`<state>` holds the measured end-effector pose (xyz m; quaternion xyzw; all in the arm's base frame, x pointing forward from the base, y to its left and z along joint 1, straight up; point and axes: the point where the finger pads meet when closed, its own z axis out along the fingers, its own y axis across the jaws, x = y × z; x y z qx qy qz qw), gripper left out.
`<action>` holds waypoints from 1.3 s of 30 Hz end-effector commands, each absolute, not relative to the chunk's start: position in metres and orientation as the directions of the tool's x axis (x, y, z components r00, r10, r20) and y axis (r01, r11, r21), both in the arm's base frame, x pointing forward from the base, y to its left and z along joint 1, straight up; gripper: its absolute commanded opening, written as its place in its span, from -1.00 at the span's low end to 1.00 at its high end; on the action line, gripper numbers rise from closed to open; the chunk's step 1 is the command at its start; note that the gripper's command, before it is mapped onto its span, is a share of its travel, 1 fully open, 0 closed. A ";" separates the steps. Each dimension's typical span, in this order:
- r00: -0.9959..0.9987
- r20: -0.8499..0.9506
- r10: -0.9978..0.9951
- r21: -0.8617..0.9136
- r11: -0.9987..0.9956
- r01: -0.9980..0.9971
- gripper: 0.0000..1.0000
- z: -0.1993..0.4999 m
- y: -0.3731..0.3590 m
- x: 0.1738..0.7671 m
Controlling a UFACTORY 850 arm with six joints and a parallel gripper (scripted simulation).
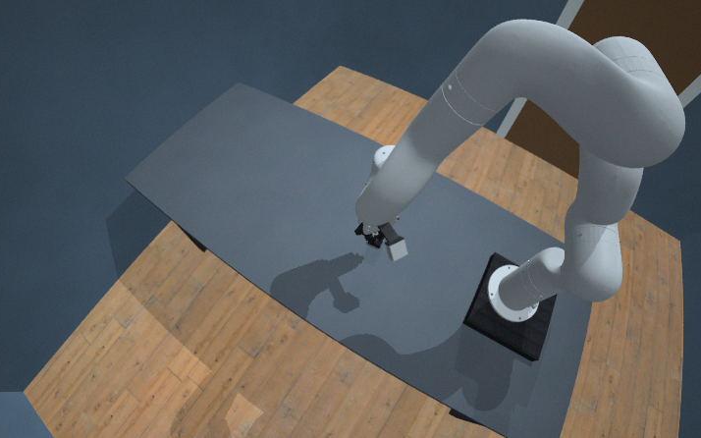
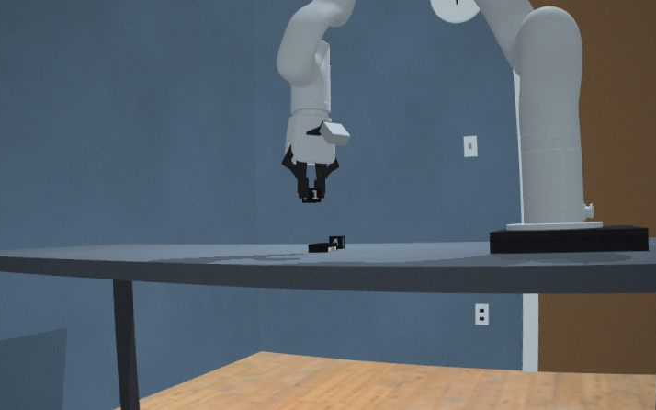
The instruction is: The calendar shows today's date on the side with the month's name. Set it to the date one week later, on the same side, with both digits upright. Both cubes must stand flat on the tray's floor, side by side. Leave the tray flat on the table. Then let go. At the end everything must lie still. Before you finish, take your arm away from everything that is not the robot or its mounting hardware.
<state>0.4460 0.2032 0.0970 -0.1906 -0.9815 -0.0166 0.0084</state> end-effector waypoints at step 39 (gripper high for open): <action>-0.495 0.002 0.869 0.000 0.495 0.869 -0.47 0.093 0.243 0.431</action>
